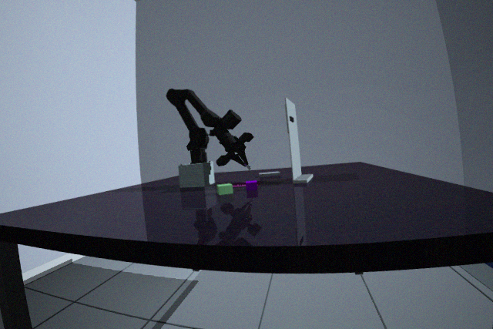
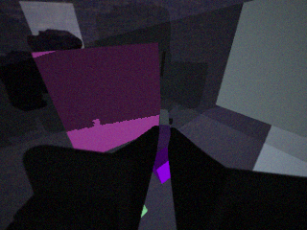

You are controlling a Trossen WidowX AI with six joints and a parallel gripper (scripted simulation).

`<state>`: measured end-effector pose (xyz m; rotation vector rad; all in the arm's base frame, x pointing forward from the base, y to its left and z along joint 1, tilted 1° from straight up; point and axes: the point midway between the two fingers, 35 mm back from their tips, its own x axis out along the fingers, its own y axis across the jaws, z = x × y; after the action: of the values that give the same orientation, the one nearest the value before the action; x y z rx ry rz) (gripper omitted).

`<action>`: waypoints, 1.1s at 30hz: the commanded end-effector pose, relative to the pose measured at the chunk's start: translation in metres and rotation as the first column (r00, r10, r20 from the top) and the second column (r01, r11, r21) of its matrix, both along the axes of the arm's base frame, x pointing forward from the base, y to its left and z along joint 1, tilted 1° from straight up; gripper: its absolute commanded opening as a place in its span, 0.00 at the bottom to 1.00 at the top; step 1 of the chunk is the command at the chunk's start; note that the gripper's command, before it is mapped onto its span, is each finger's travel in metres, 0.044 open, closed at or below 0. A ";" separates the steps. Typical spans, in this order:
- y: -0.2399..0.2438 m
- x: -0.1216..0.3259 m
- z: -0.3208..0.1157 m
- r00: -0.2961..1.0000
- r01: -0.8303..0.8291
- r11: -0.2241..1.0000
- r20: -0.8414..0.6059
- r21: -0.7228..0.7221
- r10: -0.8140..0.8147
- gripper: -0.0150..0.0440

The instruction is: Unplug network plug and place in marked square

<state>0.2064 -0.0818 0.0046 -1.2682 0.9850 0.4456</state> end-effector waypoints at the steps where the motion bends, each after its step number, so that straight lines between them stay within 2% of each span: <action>1: 0.002 -0.003 -0.008 1.000 0.000 1.000 -0.014 0.012 0.000 0.25; 33: 0.001 -0.001 -0.027 1.000 0.000 1.000 -0.015 0.011 0.000 0.25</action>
<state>0.2096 -0.0832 -0.0157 -1.2677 0.9855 0.4450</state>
